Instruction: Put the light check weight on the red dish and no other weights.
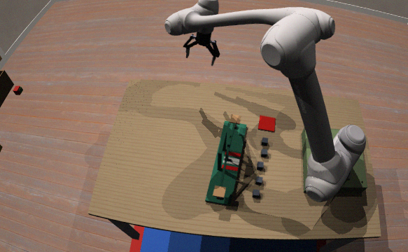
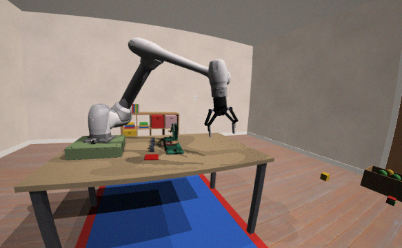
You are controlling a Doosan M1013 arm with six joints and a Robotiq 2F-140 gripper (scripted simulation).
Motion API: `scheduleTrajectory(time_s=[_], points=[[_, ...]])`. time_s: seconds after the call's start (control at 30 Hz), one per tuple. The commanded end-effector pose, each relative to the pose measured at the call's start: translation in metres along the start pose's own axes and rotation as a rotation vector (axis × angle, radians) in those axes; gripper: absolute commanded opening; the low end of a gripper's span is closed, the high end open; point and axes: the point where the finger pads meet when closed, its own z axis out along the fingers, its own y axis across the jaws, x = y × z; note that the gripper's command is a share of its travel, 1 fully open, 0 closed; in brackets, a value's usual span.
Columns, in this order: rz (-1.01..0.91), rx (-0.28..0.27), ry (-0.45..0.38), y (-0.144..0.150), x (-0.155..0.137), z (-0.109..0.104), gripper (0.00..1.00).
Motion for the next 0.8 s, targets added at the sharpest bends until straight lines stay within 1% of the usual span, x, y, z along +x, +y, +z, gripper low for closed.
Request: scheduleTrajectory(time_s=[0.0,0.6,0.7,0.77], points=[[0.0,0.0,0.0,0.0,0.0,0.0,1.0],[0.001,0.0,0.0,0.0,0.001,0.0,1.0],[0.02,0.001,-0.002,-0.007,0.008,0.0,1.0],[0.051,0.003,-0.004,-0.018,0.021,0.0,1.0]])
